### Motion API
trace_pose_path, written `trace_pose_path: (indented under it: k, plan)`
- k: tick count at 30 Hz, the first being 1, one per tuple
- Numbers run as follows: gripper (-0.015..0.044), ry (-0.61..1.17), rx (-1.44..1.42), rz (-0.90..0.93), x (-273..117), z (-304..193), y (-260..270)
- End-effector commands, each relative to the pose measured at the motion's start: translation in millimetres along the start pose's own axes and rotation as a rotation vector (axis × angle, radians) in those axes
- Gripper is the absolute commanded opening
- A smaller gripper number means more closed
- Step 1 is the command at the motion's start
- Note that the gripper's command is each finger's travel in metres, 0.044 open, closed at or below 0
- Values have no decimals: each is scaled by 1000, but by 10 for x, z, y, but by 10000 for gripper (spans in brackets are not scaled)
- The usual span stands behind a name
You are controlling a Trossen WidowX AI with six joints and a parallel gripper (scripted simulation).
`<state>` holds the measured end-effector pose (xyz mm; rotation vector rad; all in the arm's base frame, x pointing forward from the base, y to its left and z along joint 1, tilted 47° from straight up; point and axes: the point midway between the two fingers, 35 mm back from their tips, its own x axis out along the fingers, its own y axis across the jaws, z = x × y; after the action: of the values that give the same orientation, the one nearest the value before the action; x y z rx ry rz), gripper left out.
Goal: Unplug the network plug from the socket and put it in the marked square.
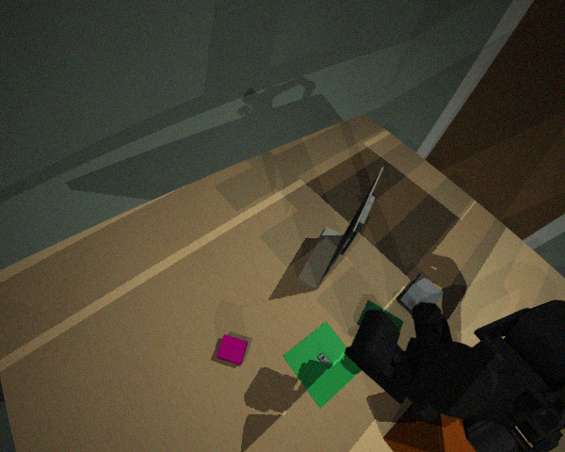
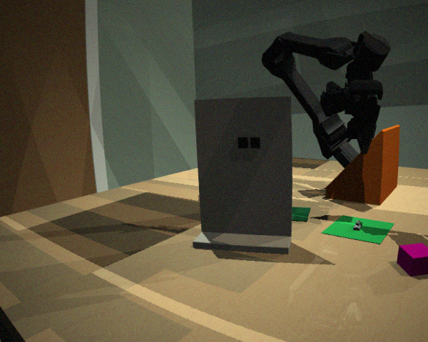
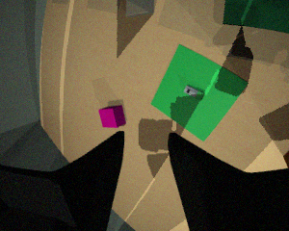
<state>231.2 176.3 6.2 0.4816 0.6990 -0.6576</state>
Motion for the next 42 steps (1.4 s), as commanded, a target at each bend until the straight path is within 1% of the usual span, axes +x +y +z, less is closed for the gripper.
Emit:
trace_pose_path:
  k: [1,20,31,42]
  plan:
    - [156,2,2,2,-113,-9,82]
    - [156,-2,5,6,-610,23,342]
    - [440,-2,5,6,-610,23,342]
    - [440,-2,5,6,-610,23,342]
